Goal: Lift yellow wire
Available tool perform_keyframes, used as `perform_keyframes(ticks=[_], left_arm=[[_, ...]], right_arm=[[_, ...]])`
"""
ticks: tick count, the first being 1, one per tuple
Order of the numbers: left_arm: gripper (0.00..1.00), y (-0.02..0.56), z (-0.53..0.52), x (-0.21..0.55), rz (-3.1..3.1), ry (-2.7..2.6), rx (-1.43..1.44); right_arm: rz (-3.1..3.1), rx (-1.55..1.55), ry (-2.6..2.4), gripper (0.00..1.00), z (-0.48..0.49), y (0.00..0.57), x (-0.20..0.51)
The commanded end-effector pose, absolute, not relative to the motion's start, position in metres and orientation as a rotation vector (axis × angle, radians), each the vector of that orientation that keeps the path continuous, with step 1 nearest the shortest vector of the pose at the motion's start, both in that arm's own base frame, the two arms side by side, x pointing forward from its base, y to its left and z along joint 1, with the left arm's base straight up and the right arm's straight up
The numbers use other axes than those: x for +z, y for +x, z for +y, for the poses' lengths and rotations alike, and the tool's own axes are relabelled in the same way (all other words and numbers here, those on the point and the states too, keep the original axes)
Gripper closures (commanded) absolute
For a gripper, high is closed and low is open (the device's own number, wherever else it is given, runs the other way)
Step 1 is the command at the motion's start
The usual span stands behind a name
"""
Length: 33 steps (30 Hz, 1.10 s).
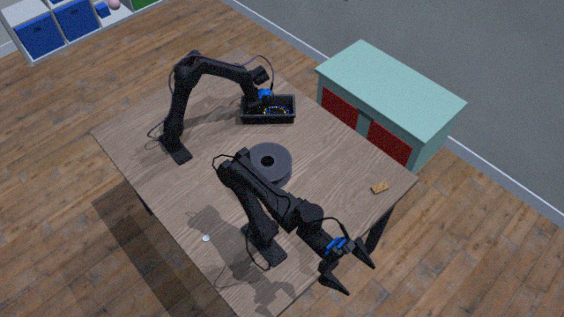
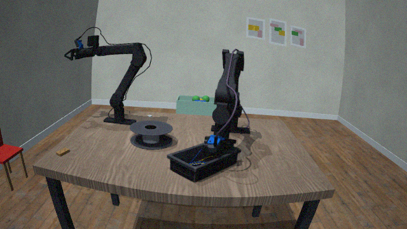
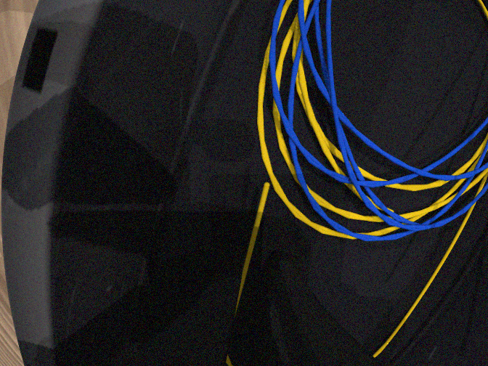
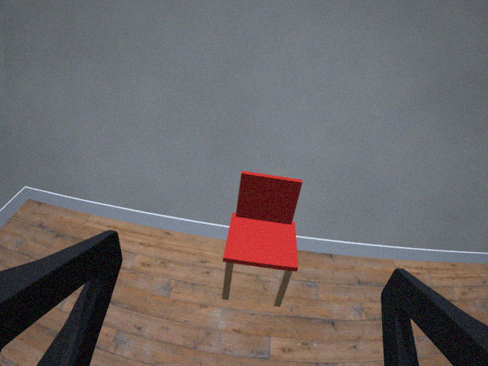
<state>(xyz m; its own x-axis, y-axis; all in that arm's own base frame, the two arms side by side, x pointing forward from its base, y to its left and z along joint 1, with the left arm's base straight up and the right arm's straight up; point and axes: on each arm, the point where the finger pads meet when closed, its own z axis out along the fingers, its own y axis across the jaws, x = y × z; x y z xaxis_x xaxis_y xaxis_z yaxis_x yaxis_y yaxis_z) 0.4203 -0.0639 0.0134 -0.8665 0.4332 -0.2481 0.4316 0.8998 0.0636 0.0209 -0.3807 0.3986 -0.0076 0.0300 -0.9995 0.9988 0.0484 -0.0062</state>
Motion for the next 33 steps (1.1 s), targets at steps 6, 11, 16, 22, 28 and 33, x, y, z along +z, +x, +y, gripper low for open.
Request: perform_keyframes(ticks=[6, 11, 16, 22, 28, 33], left_arm=[[0.95, 0.420, -0.061, 0.006, 2.812, 0.643, 0.031], [0.98, 0.420, -0.061, 0.006, 2.812, 0.643, 0.031], [1.00, 0.419, -0.061, 0.006, 2.813, 0.644, 0.029], [1.00, 0.419, -0.061, 0.006, 2.813, 0.644, 0.029], [1.00, 0.419, -0.056, 0.007, 2.813, 0.644, 0.029], [1.00, 0.419, -0.049, 0.013, 2.813, 0.644, 0.028]], right_arm=[[1.234, -1.171, 1.175, 0.00, -0.382, 0.020, 0.406], [1.234, -1.171, 1.175, 0.00, -0.382, 0.020, 0.406], [1.234, -1.171, 1.175, 0.00, -0.382, 0.020, 0.406], [1.234, -1.171, 1.175, 0.00, -0.382, 0.020, 0.406], [1.234, -1.171, 1.175, 0.00, -0.382, 0.020, 0.406], [1.234, -1.171, 1.175, 0.00, -0.382, 0.020, 0.406]])
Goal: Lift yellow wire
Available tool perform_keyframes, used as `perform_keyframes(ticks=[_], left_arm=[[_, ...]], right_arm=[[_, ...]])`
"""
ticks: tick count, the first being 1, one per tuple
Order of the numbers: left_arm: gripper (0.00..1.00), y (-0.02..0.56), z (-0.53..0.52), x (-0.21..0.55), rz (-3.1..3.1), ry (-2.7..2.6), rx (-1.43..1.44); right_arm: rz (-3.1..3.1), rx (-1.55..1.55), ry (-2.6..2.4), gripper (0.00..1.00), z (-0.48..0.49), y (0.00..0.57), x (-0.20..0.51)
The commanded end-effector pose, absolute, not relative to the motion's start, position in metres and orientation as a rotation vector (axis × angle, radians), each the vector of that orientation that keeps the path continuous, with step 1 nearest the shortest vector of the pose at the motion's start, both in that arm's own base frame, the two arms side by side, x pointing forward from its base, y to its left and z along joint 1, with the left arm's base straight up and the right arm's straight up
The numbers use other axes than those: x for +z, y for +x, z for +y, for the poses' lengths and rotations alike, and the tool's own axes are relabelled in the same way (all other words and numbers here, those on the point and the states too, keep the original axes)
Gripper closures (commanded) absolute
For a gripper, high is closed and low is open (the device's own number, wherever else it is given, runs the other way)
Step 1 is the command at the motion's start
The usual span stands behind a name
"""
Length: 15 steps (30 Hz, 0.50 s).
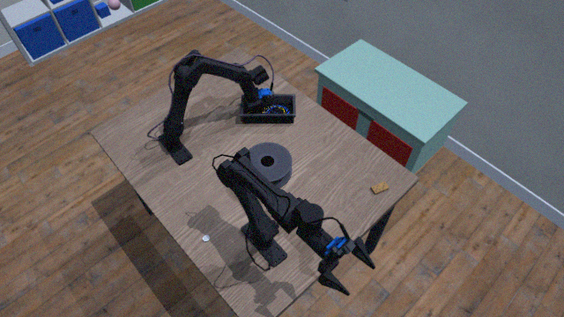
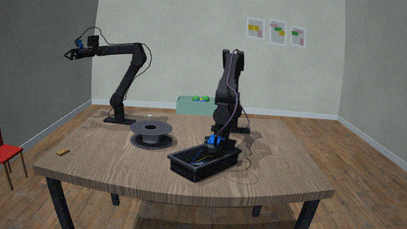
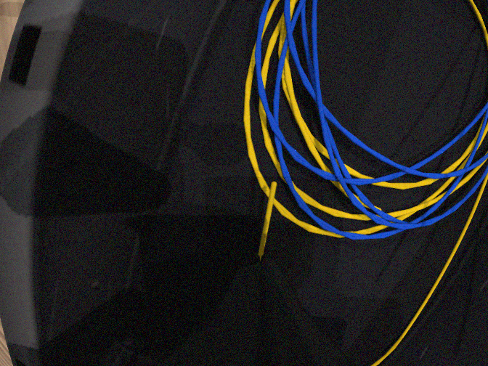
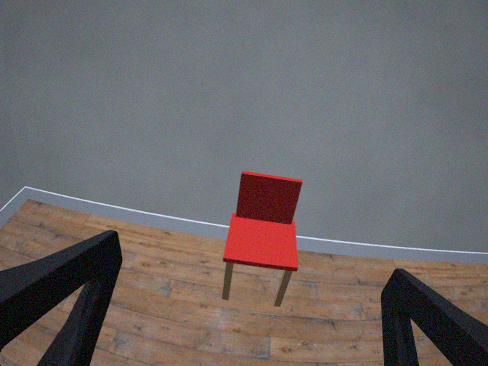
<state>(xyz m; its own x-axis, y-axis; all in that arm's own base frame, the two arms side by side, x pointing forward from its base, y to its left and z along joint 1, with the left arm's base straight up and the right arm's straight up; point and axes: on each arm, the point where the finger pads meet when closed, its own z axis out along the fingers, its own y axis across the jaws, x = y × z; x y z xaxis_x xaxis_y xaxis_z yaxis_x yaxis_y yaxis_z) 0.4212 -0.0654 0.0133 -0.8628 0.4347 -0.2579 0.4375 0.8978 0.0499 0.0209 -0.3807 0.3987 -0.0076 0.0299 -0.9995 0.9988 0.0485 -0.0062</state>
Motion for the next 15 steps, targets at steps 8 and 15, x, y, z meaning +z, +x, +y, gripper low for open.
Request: perform_keyframes(ticks=[8, 15], left_arm=[[1.00, 0.418, -0.045, 0.038, 2.813, 0.644, 0.028], [1.00, 0.422, -0.050, 0.066, 2.813, 0.644, 0.029]], right_arm=[[1.234, -1.171, 1.175, 0.00, -0.382, 0.020, 0.406], [1.234, -1.171, 1.175, 0.00, -0.382, 0.020, 0.406]])
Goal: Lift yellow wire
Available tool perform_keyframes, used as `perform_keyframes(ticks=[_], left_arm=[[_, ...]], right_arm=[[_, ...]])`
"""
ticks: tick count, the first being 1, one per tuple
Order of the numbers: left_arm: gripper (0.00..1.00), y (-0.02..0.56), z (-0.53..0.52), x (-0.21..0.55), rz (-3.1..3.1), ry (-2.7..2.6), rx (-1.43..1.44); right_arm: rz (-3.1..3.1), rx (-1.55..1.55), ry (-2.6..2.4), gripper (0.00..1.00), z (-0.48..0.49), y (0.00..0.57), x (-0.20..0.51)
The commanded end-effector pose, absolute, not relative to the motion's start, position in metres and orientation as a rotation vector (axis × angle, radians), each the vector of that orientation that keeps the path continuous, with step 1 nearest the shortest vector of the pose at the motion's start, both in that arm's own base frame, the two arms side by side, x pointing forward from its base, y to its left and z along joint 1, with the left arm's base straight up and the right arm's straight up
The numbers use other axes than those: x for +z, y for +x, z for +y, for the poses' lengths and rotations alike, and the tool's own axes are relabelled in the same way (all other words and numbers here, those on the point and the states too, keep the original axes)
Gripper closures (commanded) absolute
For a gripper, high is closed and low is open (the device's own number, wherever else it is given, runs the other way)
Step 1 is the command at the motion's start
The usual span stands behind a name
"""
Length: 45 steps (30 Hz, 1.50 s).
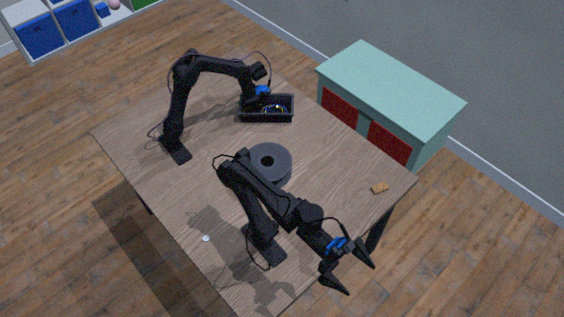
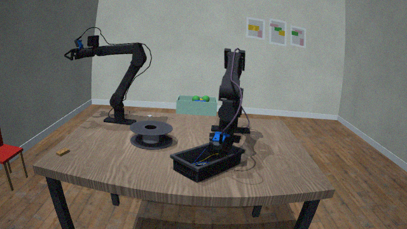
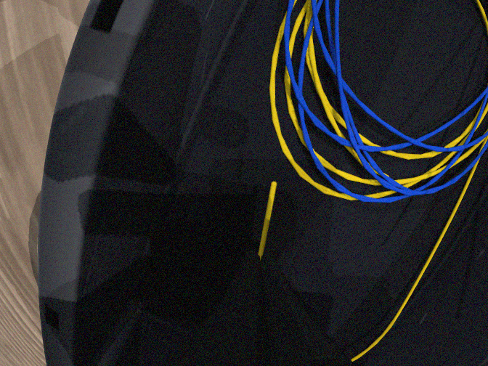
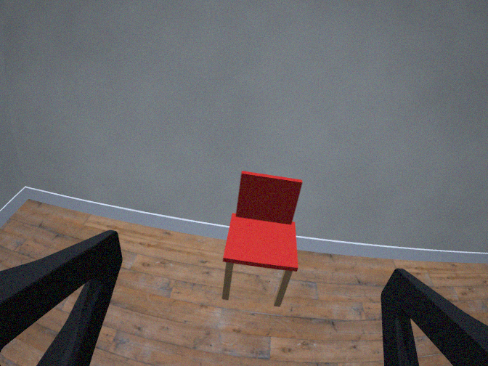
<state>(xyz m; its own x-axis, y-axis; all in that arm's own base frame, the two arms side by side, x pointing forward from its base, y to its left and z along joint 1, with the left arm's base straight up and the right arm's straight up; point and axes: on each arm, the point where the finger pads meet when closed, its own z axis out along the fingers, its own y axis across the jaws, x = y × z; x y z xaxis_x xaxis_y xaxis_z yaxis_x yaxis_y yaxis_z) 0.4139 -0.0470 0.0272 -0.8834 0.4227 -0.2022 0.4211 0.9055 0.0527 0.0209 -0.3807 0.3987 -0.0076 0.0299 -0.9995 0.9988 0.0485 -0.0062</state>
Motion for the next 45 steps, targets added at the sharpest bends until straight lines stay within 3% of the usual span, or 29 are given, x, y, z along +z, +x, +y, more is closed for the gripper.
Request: perform_keyframes(ticks=[1, 24, 45], left_arm=[[1.00, 0.423, -0.052, 0.072, 2.813, 0.644, 0.029], [1.00, 0.421, -0.054, 0.139, 2.813, 0.643, 0.029], [1.00, 0.424, -0.055, 0.144, 2.811, 0.641, 0.030]], right_arm=[[1.234, -1.171, 1.175, 0.00, -0.382, 0.020, 0.406], [1.234, -1.171, 1.175, 0.00, -0.382, 0.020, 0.406], [1.234, -1.171, 1.175, 0.00, -0.382, 0.020, 0.406]])
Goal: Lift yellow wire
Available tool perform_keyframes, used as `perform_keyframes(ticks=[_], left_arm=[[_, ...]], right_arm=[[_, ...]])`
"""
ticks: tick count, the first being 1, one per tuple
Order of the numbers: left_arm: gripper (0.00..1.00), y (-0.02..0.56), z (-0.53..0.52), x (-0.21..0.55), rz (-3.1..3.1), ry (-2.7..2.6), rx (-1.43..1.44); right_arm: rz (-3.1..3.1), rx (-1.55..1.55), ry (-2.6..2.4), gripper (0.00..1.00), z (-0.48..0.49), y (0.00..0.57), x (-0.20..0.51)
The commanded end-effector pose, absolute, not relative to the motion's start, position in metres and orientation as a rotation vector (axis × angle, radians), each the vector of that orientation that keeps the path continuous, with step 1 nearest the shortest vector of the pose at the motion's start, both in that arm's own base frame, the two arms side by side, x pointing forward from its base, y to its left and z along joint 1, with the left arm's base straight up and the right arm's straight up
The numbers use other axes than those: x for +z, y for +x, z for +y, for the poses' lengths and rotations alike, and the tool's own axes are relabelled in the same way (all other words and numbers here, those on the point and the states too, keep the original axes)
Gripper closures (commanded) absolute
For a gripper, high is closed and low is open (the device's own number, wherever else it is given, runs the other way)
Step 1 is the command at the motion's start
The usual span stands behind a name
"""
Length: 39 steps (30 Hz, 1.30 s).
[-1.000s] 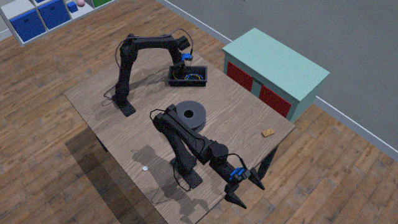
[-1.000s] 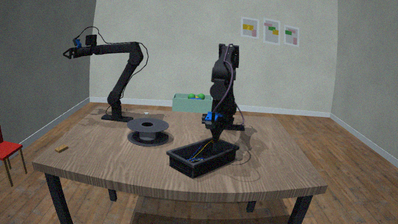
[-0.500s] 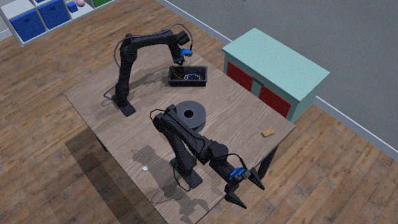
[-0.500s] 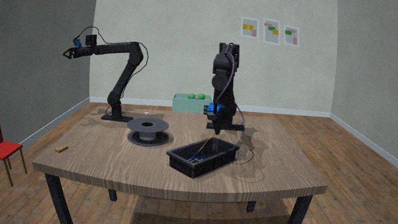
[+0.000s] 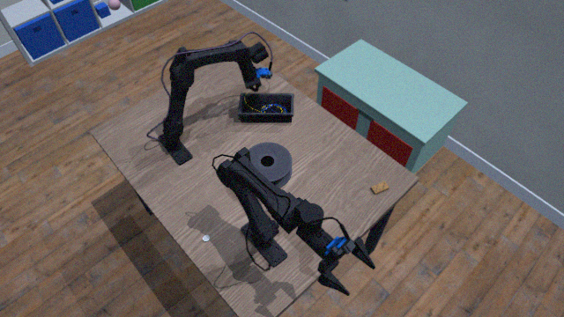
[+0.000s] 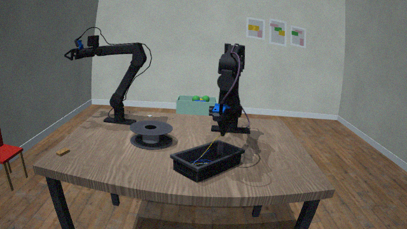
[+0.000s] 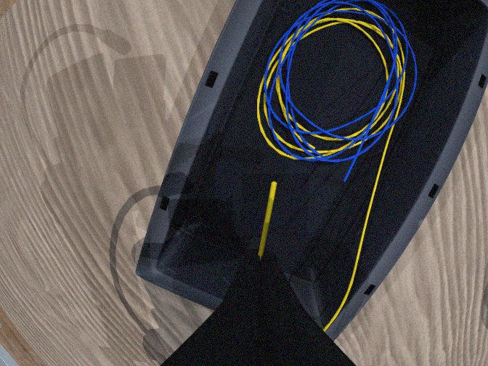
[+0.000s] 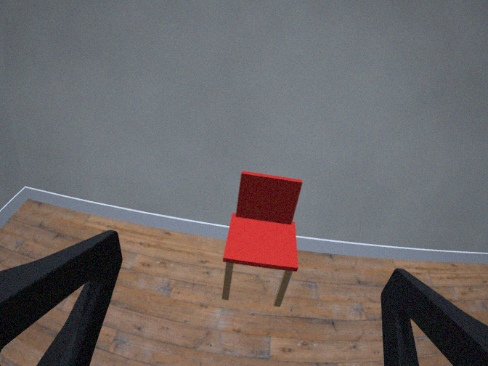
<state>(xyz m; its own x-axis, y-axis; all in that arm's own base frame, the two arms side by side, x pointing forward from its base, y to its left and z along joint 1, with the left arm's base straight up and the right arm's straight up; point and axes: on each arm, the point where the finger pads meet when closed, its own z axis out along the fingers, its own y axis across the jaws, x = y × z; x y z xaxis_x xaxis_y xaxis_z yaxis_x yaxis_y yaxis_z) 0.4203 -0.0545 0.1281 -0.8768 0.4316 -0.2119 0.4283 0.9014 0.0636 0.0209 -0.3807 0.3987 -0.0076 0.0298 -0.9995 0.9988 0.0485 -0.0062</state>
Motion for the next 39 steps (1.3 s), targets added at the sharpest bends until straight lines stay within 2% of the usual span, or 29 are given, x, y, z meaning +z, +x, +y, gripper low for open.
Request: perform_keyframes(ticks=[1, 20, 39], left_arm=[[1.00, 0.424, -0.055, 0.144, 2.811, 0.641, 0.030], [1.00, 0.423, -0.055, 0.155, 2.772, 0.632, 0.035], [1.00, 0.416, -0.054, 0.200, 2.613, 0.596, 0.054]], right_arm=[[1.234, -1.171, 1.175, 0.00, -0.382, 0.020, 0.406], [1.234, -1.171, 1.175, 0.00, -0.382, 0.020, 0.406], [1.234, -1.171, 1.175, 0.00, -0.382, 0.020, 0.406]])
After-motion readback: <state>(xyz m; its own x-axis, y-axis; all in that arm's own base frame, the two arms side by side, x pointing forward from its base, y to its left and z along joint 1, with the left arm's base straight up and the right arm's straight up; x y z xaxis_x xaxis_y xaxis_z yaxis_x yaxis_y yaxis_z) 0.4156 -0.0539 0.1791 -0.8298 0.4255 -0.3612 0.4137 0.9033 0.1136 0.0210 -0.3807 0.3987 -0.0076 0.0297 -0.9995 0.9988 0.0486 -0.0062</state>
